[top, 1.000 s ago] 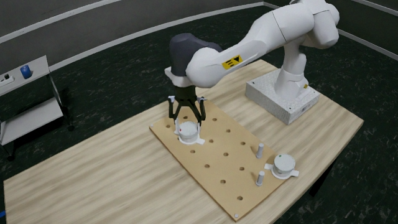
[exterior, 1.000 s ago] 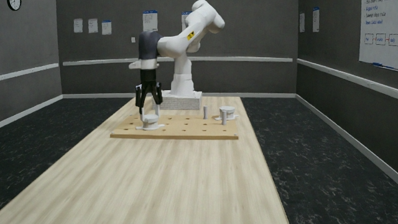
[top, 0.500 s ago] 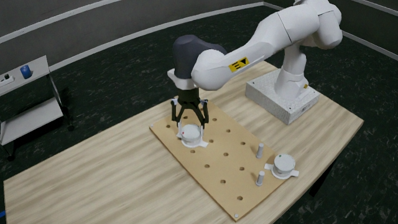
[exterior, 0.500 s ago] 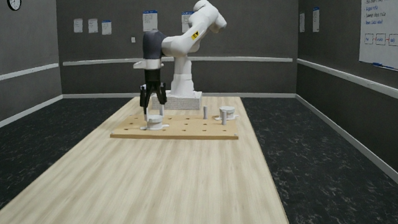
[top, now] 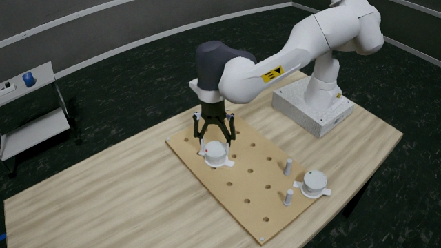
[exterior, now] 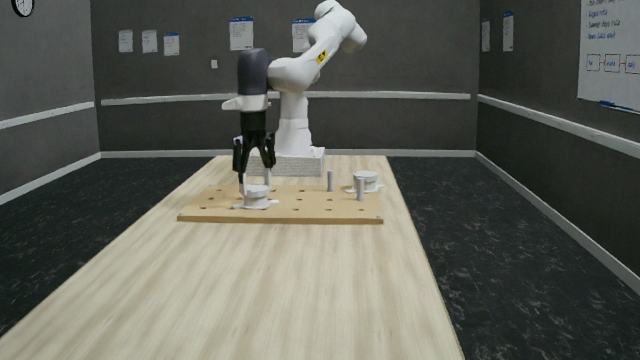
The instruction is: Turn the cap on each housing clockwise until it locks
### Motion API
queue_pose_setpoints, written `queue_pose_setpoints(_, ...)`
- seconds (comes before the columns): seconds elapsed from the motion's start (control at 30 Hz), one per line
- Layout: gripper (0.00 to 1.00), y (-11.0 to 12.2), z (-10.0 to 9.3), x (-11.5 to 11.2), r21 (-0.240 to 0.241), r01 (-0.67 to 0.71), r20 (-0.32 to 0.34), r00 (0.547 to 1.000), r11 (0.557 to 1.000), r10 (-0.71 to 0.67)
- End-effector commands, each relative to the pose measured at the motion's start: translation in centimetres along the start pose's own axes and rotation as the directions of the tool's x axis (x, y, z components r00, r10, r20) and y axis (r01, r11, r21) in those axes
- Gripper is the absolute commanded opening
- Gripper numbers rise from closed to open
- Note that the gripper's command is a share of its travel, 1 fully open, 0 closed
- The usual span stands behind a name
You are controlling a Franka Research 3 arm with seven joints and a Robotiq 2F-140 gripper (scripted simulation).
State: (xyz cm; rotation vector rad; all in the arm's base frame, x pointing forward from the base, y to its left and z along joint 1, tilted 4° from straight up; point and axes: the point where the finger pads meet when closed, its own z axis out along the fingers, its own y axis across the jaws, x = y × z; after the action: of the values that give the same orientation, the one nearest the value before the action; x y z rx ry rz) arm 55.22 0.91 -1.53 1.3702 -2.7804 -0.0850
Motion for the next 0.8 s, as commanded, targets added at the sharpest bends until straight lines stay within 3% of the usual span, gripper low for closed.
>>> queue_pose_setpoints(0.0, 0.10, 0.7, 0.1, -0.7, -0.004, -0.018, 0.003, 1.000, 1.000, 0.018)
queue_pose_setpoints(0.77, 0.10, 3.4, 0.1, -3.5, -0.004, -0.018, 0.003, 1.000, 1.000, 0.018)
